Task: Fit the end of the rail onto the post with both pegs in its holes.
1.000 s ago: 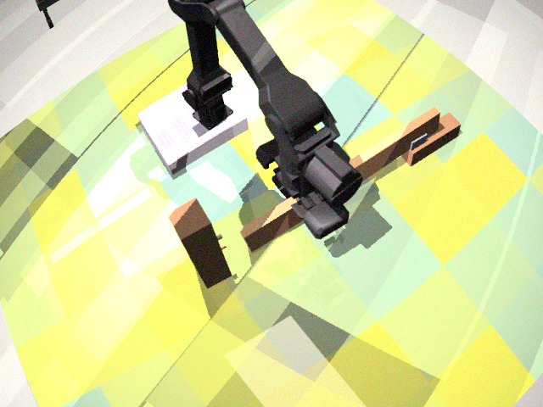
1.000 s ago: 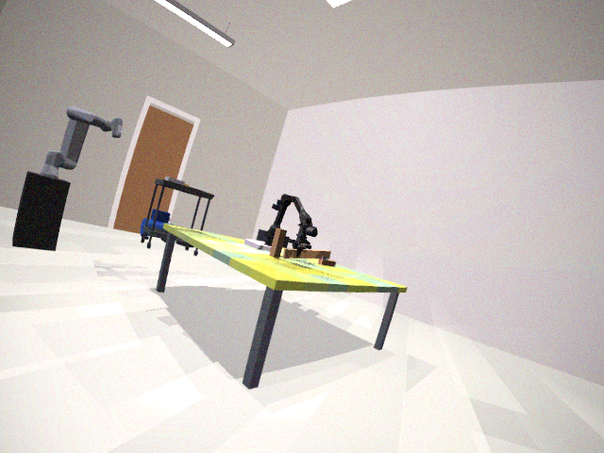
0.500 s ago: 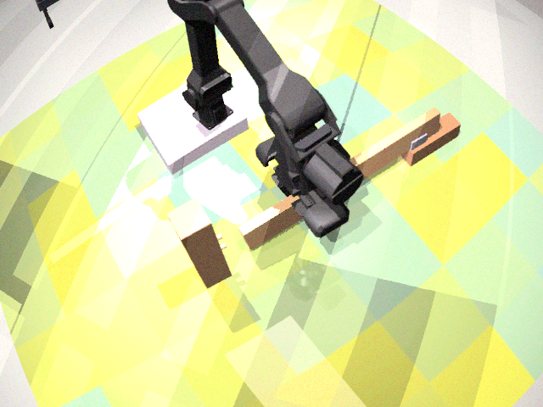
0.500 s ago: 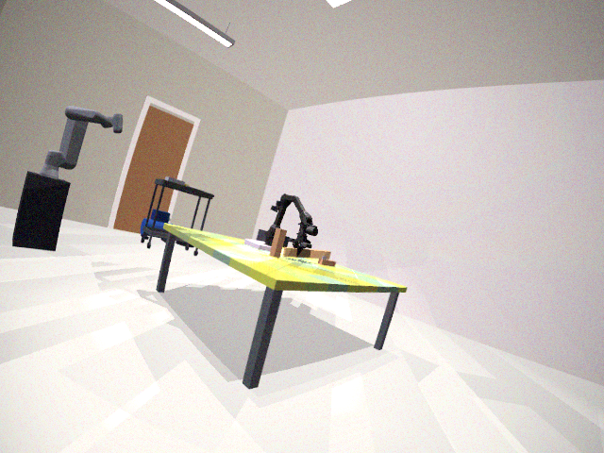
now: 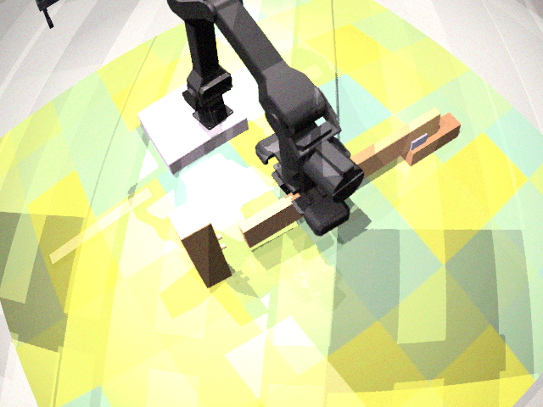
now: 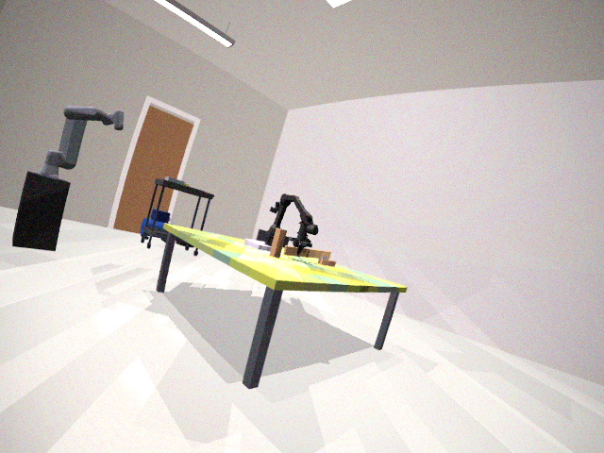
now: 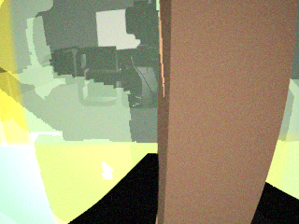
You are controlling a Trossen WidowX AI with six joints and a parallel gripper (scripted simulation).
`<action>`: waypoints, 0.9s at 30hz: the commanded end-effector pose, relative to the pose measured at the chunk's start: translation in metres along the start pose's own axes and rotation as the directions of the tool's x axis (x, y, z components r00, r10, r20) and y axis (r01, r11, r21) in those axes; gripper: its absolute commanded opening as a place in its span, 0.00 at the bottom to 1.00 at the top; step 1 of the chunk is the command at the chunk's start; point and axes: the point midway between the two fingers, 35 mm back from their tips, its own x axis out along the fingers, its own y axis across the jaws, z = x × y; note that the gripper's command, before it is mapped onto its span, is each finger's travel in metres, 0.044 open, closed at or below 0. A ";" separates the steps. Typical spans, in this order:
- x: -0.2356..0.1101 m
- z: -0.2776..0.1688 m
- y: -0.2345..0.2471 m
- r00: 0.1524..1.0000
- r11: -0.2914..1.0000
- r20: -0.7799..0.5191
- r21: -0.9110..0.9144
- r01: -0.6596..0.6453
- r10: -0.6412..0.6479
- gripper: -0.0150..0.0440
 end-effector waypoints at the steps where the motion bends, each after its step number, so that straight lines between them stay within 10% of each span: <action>1: -0.007 0.001 -0.003 1.000 1.000 0.007 -0.001 0.015 -0.015 0.25; 27: -0.020 0.001 -0.003 1.000 1.000 0.007 -0.001 0.015 -0.015 0.25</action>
